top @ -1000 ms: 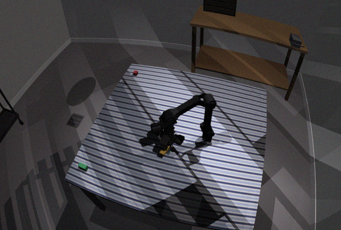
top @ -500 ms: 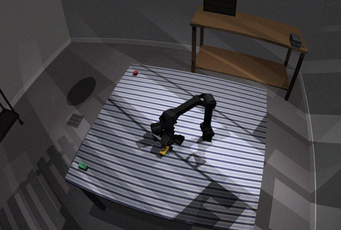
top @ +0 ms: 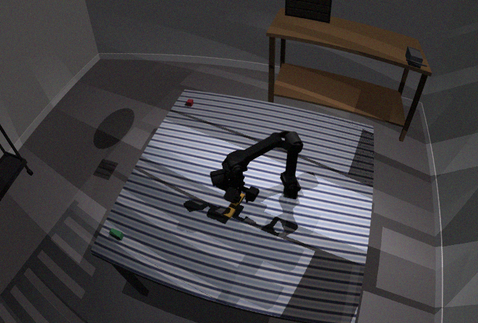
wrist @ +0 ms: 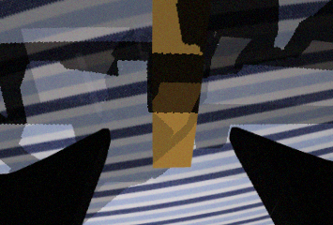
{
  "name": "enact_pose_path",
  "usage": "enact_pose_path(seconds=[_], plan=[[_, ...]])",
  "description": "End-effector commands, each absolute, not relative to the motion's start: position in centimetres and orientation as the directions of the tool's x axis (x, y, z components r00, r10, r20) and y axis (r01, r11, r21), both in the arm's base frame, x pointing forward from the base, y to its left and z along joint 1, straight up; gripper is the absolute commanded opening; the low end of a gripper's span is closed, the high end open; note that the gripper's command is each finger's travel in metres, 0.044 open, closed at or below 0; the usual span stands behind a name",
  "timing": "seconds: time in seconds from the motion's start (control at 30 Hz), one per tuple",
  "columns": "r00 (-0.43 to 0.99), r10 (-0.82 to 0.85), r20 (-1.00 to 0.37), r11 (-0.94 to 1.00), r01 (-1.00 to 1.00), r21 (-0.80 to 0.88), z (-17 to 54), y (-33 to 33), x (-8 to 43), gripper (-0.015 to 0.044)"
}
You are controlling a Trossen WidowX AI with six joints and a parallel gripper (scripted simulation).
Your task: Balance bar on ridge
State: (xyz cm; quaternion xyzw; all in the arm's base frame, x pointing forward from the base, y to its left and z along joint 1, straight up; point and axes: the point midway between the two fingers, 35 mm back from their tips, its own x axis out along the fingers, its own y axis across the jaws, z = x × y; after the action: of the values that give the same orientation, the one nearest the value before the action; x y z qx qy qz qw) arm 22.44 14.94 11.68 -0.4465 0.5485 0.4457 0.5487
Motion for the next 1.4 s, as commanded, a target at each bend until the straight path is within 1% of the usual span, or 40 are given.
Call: enact_pose_path(seconds=[0.0, 0.1, 0.17, 1.37], plan=[[0.021, 0.012, -1.000, 0.205, -0.979, -0.018, 15.5, 15.3, 22.9, 0.0440], [0.021, 0.012, -1.000, 0.205, -0.979, -0.018, 19.0, 15.0, 22.6, 0.0440], [0.020, 0.012, -1.000, 0.205, -0.979, -0.018, 19.9, 14.9, 22.4, 0.0440], [0.020, 0.012, -1.000, 0.205, -0.979, -0.018, 19.9, 14.9, 22.4, 0.0440]])
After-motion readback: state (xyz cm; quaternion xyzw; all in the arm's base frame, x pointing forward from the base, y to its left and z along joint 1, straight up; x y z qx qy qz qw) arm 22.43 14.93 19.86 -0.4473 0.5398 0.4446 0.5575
